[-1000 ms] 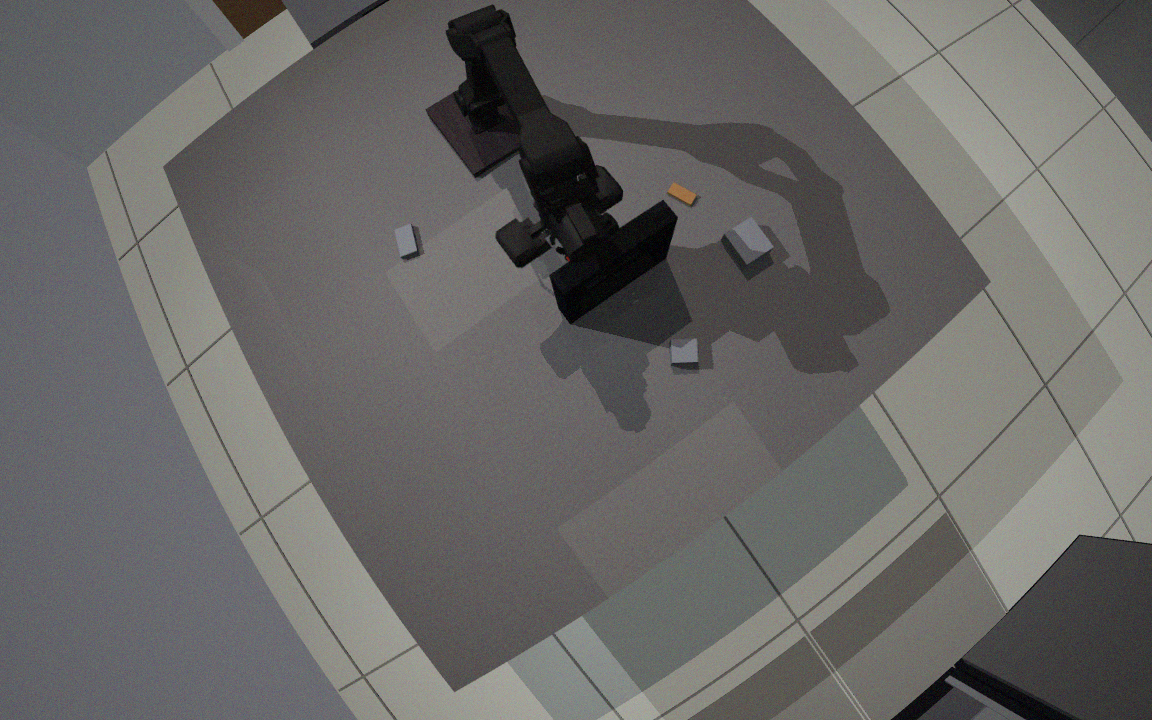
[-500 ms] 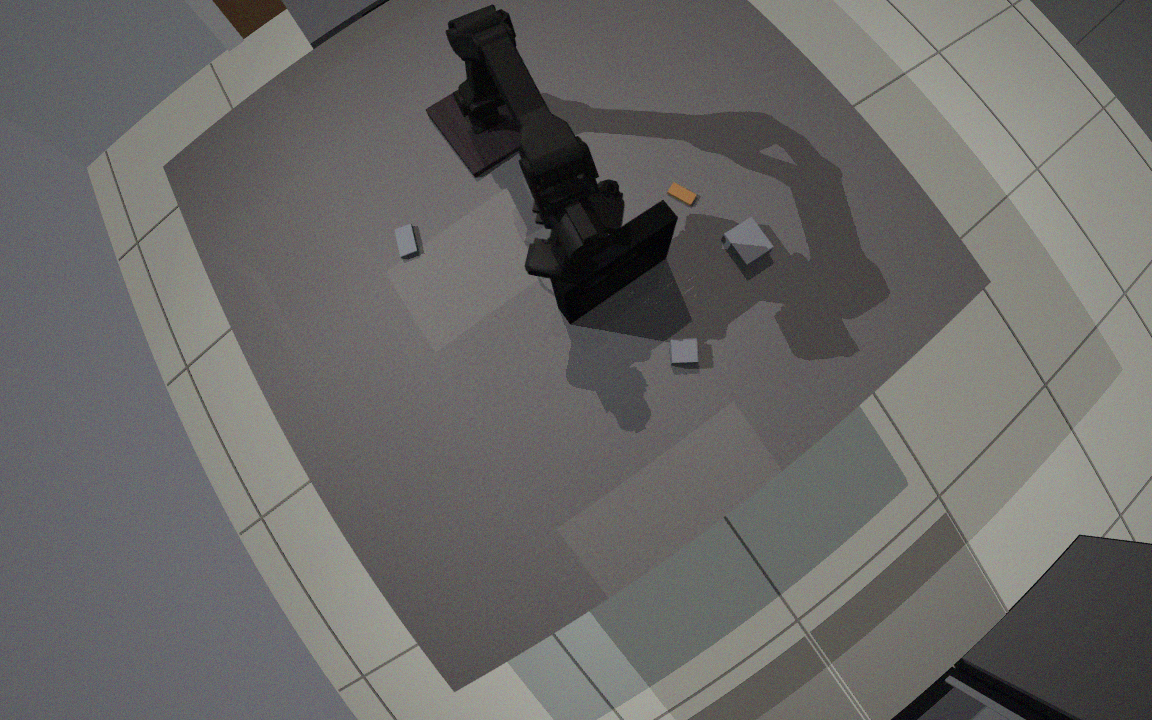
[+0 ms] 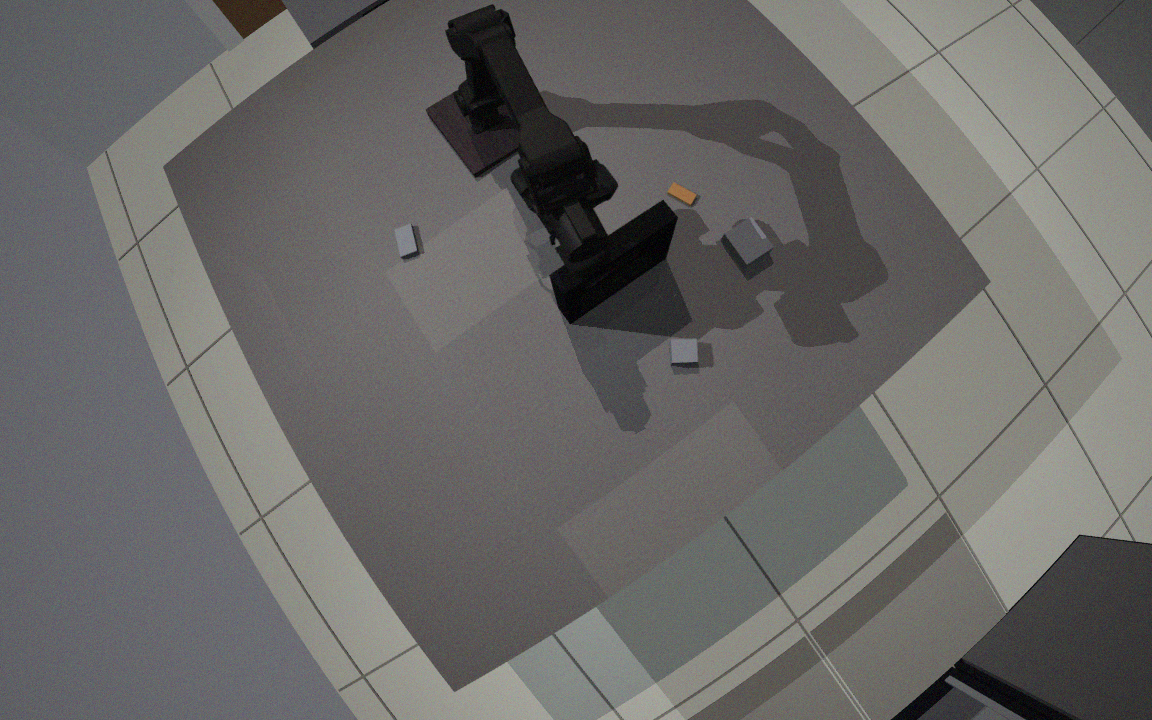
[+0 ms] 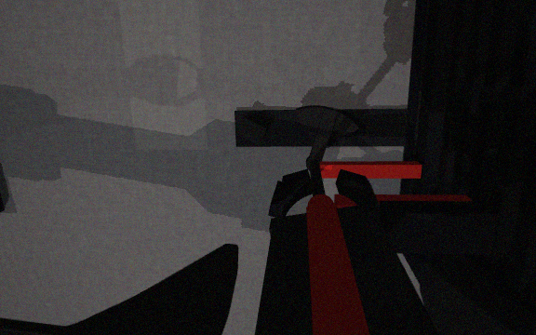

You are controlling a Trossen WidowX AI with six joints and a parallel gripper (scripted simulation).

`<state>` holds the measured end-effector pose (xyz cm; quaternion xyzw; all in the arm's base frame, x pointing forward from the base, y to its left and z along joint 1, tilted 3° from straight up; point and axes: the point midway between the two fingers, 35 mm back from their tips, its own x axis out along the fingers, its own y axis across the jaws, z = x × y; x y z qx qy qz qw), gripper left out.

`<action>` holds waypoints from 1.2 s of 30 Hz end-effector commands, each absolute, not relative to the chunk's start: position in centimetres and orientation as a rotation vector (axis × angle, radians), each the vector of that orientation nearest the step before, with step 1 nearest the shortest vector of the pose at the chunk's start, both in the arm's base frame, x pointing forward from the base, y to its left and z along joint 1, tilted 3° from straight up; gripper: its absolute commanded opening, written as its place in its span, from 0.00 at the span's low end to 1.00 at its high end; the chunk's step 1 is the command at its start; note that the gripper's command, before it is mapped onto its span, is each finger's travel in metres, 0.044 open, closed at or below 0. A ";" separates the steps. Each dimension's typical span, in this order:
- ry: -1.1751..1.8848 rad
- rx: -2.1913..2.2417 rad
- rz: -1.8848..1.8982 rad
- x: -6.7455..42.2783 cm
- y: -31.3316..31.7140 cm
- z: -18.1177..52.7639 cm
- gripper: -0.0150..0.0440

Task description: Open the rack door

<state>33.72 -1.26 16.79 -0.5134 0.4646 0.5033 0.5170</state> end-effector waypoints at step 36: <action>0.981 -1.416 1.383 33.7 -1.1 16.7 0.42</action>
